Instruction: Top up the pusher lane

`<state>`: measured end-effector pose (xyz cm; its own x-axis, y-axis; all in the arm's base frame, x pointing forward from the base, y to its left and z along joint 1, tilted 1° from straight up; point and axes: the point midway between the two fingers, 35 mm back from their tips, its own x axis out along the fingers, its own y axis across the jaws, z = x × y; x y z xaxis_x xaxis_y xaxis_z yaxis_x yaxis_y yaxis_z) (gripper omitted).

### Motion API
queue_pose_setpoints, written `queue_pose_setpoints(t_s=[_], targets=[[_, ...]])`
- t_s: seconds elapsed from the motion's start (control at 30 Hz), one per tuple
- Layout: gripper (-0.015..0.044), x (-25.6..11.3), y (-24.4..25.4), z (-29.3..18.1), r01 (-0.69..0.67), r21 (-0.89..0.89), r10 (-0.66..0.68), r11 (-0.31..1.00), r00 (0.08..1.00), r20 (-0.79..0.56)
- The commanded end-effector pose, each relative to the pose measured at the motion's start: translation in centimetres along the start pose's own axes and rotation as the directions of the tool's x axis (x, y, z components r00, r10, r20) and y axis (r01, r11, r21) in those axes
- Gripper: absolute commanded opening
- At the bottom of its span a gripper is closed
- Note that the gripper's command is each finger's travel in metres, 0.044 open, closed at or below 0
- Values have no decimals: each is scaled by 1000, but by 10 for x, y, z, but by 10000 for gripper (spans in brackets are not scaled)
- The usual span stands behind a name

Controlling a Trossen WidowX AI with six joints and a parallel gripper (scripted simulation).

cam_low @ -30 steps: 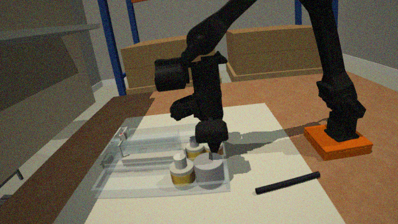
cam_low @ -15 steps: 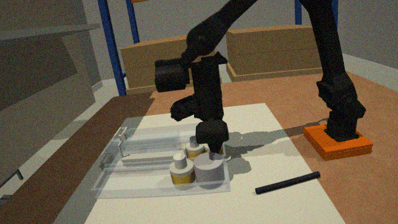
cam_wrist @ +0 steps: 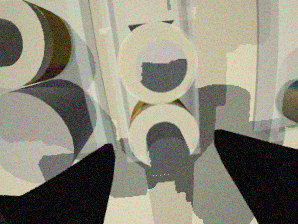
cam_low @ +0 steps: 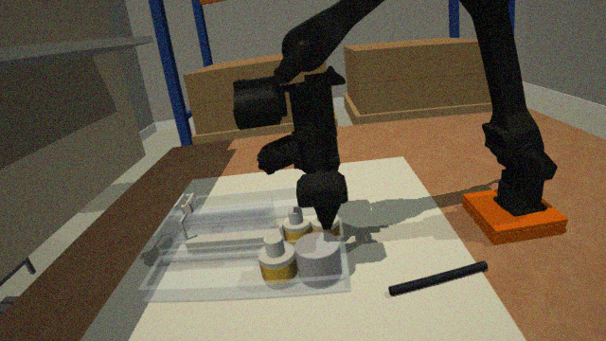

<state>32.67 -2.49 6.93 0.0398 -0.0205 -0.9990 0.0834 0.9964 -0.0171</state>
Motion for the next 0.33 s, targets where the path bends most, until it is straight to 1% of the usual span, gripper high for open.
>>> queue_pose_setpoints(t_s=[0.0, 0.3], targets=[[310, -4, 0, -1, 1, 2, -1, 1000, 1000, 8], [310, -6, 0, -29, 1, 2, -1, 1000, 1000, 5]])
